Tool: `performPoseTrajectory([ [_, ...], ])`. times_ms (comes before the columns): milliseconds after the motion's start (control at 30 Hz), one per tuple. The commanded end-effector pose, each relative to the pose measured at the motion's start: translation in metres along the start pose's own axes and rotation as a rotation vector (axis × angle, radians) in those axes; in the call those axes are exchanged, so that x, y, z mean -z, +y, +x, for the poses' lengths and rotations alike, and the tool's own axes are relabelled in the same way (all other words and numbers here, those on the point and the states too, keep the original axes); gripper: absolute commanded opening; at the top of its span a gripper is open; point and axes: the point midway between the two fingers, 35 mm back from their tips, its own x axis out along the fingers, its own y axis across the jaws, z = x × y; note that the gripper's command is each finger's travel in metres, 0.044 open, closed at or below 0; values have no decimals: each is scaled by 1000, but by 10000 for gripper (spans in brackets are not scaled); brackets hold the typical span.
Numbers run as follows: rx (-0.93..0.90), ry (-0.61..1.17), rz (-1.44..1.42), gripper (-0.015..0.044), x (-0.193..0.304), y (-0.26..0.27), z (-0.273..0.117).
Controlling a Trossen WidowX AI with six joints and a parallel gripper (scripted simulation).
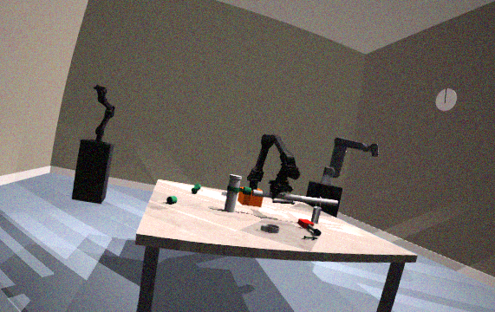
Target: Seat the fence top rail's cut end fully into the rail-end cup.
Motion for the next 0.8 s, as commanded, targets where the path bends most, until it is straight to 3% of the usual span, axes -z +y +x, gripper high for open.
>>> performPoseTrajectory([
  [0, 10, 1, 1, 0, 2, -5, -5],
  [767, 3, 1, -5, 0, 15, -7, -3],
])
